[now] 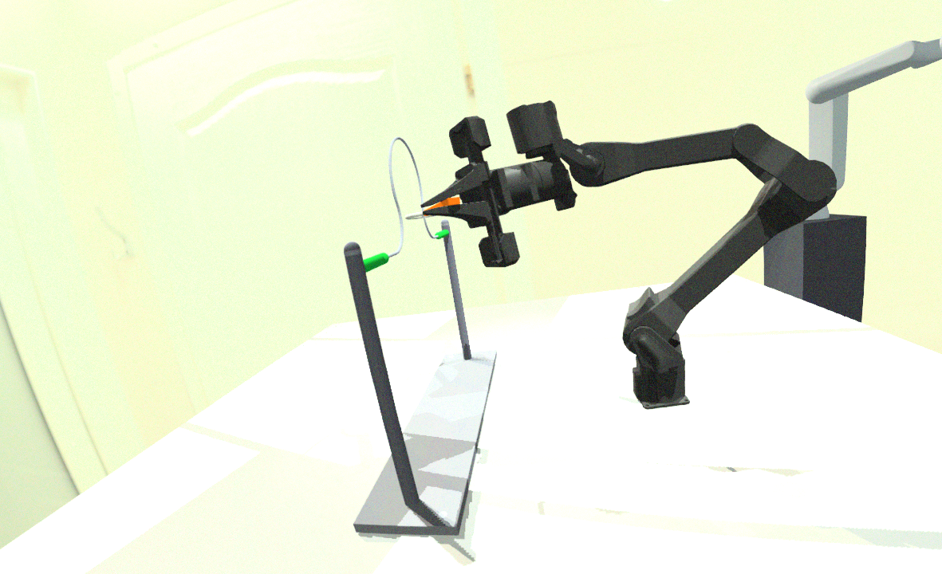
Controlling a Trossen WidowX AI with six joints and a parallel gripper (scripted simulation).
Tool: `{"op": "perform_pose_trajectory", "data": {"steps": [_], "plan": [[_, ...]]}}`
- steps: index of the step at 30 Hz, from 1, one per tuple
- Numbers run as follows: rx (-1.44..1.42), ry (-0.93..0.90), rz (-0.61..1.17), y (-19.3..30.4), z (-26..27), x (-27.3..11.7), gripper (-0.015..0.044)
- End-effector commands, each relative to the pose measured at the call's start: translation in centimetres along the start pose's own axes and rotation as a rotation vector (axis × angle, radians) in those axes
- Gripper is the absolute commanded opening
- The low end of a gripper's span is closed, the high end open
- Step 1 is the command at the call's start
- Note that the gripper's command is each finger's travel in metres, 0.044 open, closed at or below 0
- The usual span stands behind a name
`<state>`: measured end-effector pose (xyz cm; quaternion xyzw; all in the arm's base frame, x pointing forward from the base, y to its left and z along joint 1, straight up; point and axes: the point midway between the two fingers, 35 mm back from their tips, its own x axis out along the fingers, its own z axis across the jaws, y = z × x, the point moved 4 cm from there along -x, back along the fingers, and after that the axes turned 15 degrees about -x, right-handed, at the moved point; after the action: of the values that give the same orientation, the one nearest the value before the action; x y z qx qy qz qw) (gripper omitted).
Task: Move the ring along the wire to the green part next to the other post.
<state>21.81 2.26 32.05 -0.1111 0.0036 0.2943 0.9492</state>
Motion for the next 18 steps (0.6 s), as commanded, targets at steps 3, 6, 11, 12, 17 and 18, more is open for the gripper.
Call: {"op": "perform_pose_trajectory", "data": {"steps": [3,6,11,12,17,18], "plan": [[0.034,-0.034,0.0,-0.2,1.1,-0.2,-0.015],[0.051,-0.045,-0.001,-0.4,1.4,-0.2,-0.015],[0.078,-0.061,-0.002,-0.6,1.9,-0.3,-0.015],[0.084,-0.065,-0.003,-0.6,2.0,-0.4,-0.015],[0.101,-0.075,-0.004,-0.8,2.4,-0.5,-0.015],[0.104,-0.077,-0.004,-0.8,2.5,-0.5,-0.015]]}}
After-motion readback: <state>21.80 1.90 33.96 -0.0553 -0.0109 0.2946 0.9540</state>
